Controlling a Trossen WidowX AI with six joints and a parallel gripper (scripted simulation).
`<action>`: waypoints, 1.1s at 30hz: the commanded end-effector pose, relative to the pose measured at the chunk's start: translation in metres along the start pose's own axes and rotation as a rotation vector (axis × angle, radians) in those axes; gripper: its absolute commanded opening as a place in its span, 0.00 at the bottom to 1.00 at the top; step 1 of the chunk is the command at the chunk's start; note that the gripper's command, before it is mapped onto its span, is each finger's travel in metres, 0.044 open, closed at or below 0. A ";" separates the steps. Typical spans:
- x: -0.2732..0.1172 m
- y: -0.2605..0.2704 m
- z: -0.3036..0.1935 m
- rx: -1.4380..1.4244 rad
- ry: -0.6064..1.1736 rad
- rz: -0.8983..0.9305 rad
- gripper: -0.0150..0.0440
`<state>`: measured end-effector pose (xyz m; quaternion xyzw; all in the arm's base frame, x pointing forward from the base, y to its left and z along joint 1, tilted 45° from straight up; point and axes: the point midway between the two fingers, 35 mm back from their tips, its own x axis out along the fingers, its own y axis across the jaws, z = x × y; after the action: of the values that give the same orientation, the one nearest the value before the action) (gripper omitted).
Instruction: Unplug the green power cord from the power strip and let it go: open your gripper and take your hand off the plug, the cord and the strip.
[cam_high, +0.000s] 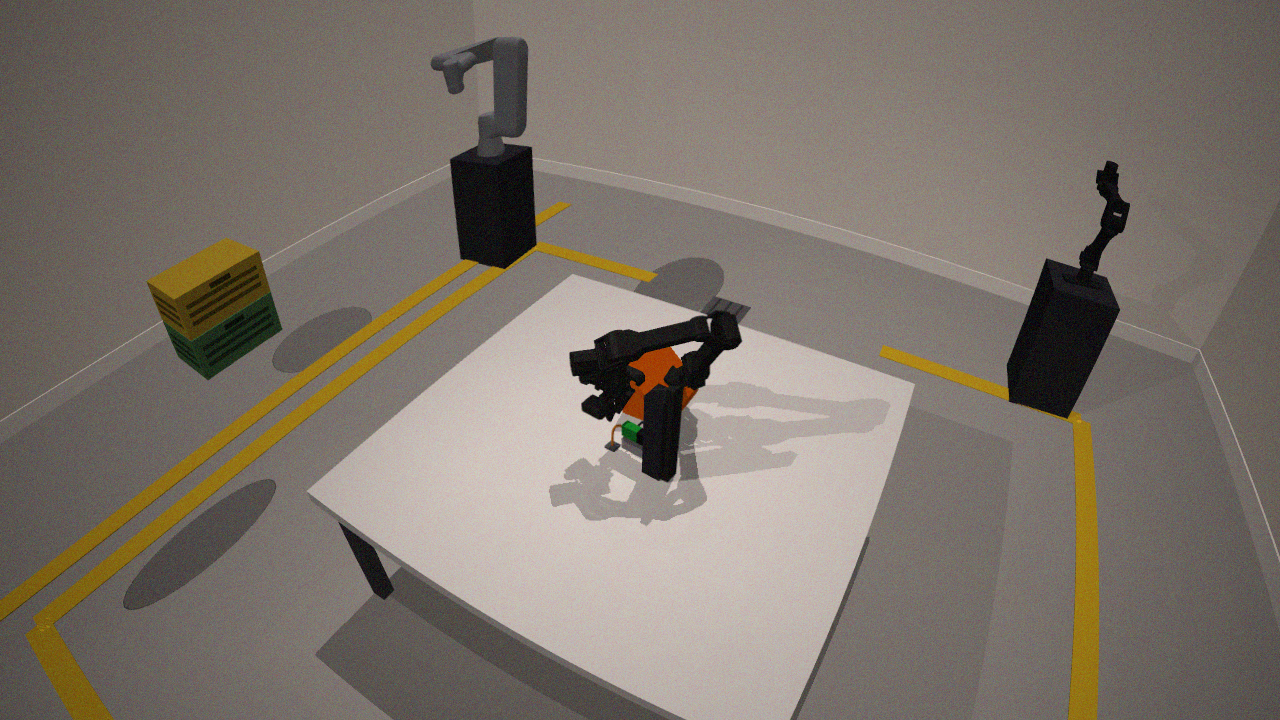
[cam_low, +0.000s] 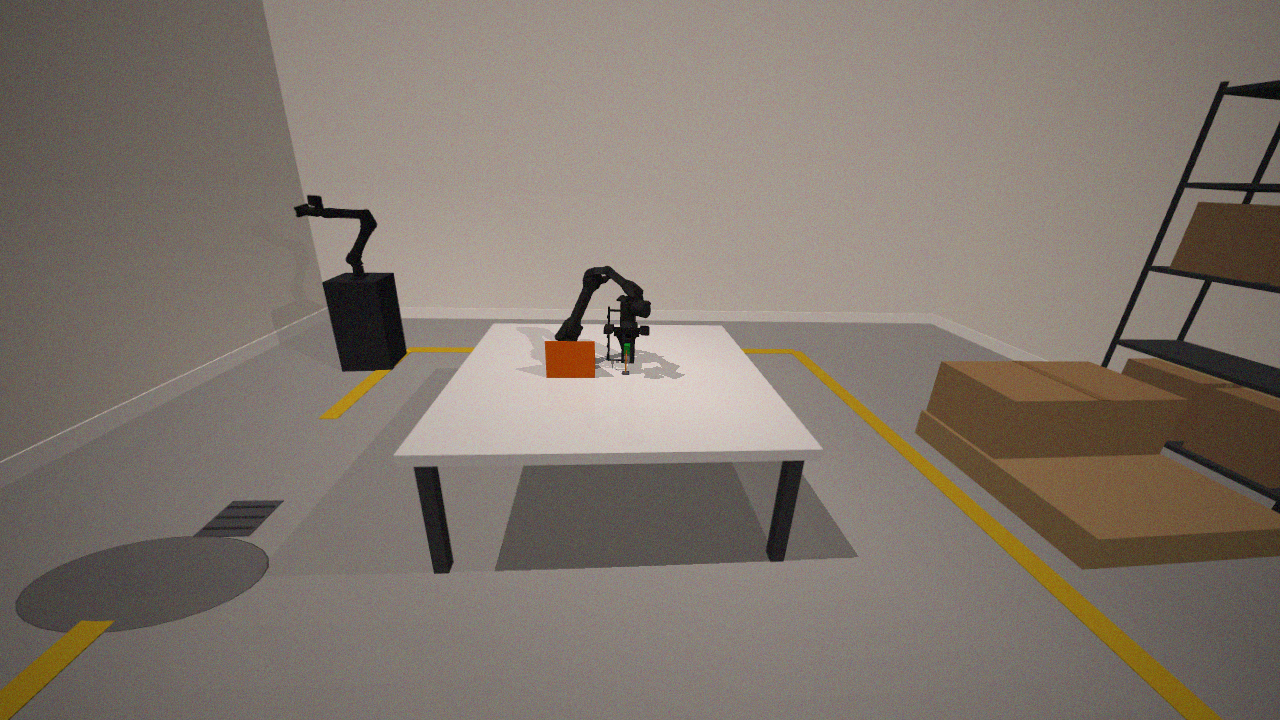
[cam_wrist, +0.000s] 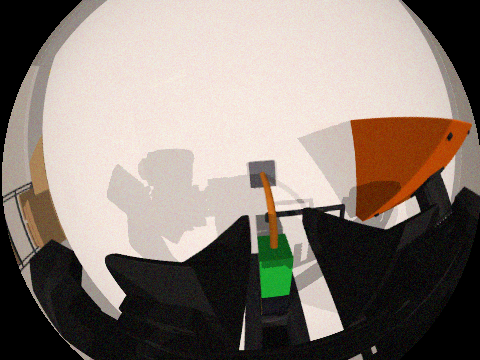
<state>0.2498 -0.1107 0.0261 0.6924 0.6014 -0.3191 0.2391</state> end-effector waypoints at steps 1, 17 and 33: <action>0.001 0.000 -0.005 0.025 0.022 0.001 0.53; 0.000 0.001 -0.022 0.026 0.022 0.001 0.53; 0.000 0.001 -0.046 0.025 0.024 0.000 0.53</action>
<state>0.2572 -0.0819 0.0541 0.6973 0.6007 -0.3191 0.2261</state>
